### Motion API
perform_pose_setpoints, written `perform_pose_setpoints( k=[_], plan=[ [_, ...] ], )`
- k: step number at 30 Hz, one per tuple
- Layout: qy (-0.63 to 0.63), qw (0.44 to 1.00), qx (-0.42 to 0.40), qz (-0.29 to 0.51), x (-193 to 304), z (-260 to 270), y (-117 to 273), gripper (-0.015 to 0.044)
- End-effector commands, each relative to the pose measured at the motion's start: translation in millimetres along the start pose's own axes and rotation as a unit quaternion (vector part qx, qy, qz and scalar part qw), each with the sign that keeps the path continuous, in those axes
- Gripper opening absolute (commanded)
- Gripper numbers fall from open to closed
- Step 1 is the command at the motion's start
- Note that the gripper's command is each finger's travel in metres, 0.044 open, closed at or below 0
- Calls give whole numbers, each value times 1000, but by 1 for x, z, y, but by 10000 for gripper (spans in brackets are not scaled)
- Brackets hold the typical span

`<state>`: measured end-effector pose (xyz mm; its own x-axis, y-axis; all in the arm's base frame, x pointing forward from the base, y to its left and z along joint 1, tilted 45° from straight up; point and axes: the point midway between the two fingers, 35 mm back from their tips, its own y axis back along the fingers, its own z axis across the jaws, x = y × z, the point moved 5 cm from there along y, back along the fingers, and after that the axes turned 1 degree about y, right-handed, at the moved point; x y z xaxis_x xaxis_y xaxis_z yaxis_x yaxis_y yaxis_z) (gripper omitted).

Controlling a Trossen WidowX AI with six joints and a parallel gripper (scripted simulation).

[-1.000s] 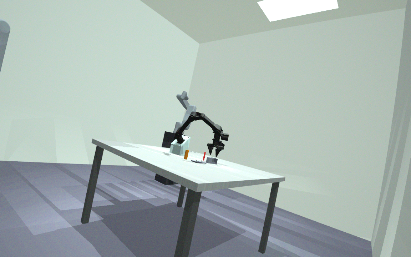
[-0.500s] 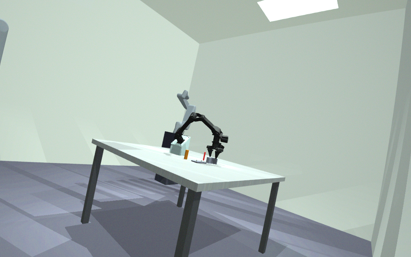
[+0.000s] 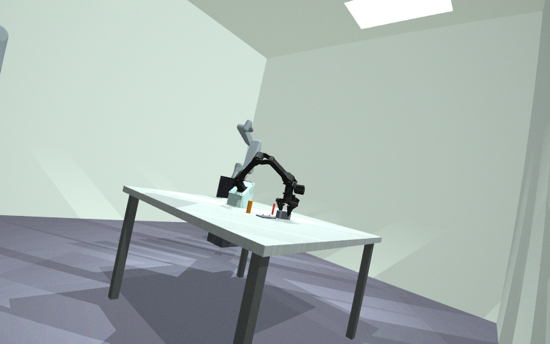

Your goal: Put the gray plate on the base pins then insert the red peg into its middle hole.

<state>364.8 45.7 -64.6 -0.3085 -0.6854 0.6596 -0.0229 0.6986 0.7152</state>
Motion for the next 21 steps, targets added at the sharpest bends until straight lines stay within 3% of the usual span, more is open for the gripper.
perform_pose_setpoints(
  k=[1,10,21],
  plan=[
    [6,1000,-3,5,0,4,-10,440],
    [7,1000,-2,6,1,4,-22,440],
    [7,1000,-2,6,1,4,-22,151]
  ],
)
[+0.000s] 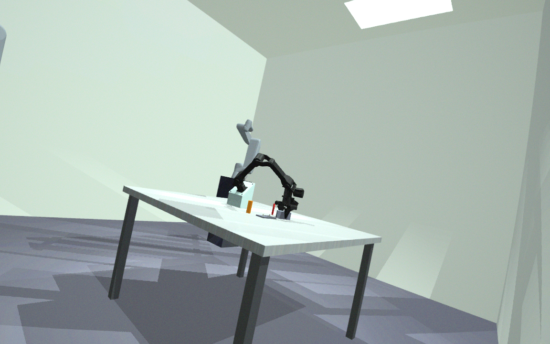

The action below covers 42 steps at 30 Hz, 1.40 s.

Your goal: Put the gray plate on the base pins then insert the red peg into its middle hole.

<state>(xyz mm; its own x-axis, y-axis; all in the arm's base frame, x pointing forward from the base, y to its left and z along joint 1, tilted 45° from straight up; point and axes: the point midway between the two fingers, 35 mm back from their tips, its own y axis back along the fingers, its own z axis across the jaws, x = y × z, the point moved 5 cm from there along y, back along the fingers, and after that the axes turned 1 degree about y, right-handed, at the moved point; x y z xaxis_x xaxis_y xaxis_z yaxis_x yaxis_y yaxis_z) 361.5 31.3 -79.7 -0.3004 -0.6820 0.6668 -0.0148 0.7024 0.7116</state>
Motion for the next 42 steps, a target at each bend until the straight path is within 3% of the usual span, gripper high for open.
perform_pose_setpoints(
  k=[1,7,11,42],
  plan=[
    [2,1000,1,2,0,1,-1,145],
    [2,1000,1,2,0,1,-1,105],
    [3,1000,1,2,0,0,3,0],
    [3,1000,-1,-3,0,1,100,0]
  ],
)
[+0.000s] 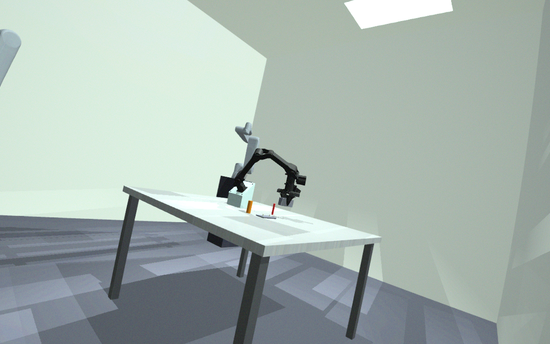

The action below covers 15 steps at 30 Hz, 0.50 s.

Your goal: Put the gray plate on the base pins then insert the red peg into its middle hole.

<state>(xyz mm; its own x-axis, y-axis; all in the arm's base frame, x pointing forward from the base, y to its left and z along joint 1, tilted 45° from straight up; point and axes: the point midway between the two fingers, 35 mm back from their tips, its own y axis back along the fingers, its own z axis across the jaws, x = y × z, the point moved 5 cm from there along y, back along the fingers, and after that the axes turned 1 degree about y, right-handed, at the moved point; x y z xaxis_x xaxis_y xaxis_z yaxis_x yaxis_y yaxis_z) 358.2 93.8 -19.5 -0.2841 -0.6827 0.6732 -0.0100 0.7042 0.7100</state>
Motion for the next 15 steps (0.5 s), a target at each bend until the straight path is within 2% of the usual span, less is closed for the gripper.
perform_pose_setpoints(
  k=[1,15],
  plan=[
    [-5,1000,1,-4,2,-1,16,0],
    [-5,1000,1,-3,7,4,48,0]
  ],
)
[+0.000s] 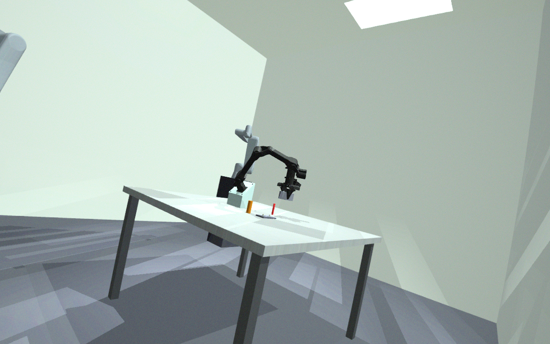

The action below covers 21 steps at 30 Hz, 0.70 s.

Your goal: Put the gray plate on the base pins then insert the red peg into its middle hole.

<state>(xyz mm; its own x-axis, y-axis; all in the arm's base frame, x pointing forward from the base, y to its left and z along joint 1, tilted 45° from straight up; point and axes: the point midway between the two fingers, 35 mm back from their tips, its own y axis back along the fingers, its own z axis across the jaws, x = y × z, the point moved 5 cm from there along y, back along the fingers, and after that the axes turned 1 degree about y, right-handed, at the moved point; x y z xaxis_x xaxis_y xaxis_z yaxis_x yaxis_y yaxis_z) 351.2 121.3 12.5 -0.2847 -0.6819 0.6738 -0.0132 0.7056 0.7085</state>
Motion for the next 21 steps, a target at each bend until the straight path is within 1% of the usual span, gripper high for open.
perform_pose_setpoints(
  k=[1,21],
  plan=[
    [-4,1000,-1,-4,3,-2,5,0],
    [40,999,-1,-12,56,-26,-25,0]
  ],
)
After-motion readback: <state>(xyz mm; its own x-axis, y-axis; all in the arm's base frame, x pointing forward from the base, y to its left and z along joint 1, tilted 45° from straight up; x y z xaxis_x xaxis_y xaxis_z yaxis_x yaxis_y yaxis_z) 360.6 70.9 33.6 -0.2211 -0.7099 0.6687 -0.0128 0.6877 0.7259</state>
